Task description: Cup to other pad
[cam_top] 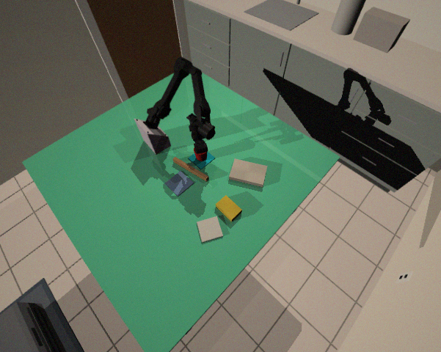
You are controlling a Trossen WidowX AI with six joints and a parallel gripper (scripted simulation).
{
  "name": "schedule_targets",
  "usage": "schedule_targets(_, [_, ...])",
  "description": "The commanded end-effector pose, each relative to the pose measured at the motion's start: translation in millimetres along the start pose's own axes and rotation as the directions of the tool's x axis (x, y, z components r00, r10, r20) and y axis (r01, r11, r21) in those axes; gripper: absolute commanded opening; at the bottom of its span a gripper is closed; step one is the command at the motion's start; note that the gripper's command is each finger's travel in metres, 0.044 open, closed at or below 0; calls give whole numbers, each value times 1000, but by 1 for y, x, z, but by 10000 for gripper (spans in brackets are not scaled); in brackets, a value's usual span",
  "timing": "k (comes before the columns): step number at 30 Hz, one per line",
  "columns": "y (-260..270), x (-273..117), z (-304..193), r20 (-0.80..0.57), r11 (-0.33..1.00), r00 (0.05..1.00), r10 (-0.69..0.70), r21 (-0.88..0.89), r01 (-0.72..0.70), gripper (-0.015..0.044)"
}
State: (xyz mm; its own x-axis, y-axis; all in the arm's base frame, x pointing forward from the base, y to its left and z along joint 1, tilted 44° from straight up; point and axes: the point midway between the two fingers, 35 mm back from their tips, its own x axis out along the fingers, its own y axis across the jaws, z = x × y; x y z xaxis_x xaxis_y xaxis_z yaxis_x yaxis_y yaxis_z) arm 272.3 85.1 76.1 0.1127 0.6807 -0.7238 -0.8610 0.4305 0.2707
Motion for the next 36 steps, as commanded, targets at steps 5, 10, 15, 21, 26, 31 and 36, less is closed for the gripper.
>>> schedule_targets(5, [-1,-12,1,2,1000,1000,-4,-4,4,128])
schedule_targets(10, [-1,-18,0,1,1000,1000,-4,-4,4,128])
schedule_targets(15, [-1,-25,0,0,1000,1000,-3,-3,3,128])
schedule_targets(21, [-2,-33,-1,0,1000,1000,-3,-2,3,128])
schedule_targets(26, [-1,-38,-2,0,1000,1000,-2,-1,2,128])
schedule_targets(31, [-1,-35,-3,-4,1000,1000,0,3,0,233])
schedule_targets(36, [-2,-36,-3,-4,1000,1000,0,3,0,364])
